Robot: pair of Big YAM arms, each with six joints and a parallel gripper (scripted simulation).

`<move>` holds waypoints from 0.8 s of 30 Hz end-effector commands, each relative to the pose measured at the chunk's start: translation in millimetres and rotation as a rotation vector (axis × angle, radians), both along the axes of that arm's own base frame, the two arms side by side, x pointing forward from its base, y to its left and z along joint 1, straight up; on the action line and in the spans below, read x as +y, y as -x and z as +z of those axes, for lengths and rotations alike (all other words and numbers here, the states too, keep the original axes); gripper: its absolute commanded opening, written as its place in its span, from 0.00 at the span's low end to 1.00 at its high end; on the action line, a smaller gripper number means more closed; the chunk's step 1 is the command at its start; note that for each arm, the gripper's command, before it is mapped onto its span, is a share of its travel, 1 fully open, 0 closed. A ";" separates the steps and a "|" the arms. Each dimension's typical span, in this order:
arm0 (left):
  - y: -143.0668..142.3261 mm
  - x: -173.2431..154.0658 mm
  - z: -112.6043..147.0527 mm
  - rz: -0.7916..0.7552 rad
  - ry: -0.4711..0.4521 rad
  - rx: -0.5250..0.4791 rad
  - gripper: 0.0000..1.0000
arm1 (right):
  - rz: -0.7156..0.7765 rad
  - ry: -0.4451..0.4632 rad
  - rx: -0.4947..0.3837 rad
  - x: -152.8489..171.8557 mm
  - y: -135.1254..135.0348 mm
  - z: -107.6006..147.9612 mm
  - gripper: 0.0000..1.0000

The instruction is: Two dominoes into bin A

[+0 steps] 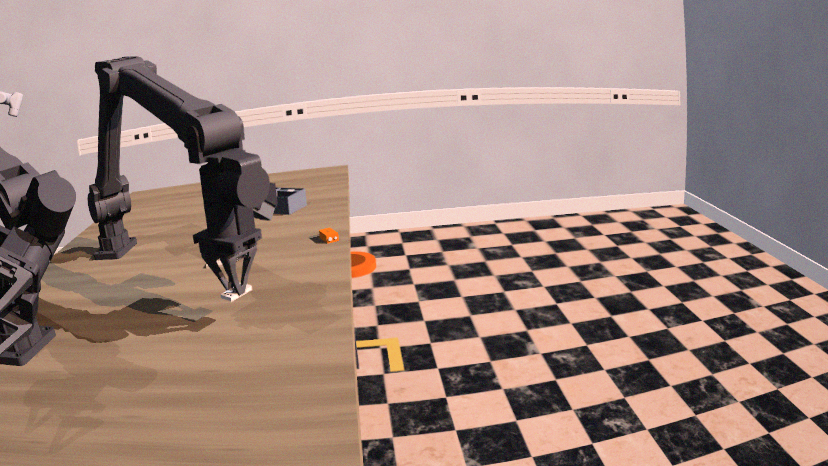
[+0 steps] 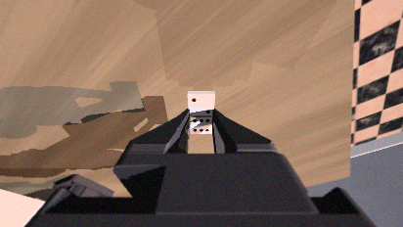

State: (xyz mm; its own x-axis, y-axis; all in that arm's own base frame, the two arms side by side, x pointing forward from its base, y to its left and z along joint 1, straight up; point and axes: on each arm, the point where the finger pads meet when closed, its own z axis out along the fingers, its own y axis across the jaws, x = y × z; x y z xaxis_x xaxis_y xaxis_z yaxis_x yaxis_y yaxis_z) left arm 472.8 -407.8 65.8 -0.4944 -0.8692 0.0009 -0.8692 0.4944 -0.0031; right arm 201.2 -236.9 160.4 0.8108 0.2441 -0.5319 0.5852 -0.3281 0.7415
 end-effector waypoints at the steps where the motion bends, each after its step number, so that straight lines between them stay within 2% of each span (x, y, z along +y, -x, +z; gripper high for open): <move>1: -11.6 -14.8 13.9 0.003 0.018 -0.022 0.20 | -0.008 0.003 -0.007 -2.3 0.2 3.0 1.00; 24: -12.3 -15.9 16.2 0.003 0.018 -0.022 0.20 | -0.008 0.003 -0.007 -2.3 0.2 3.0 1.00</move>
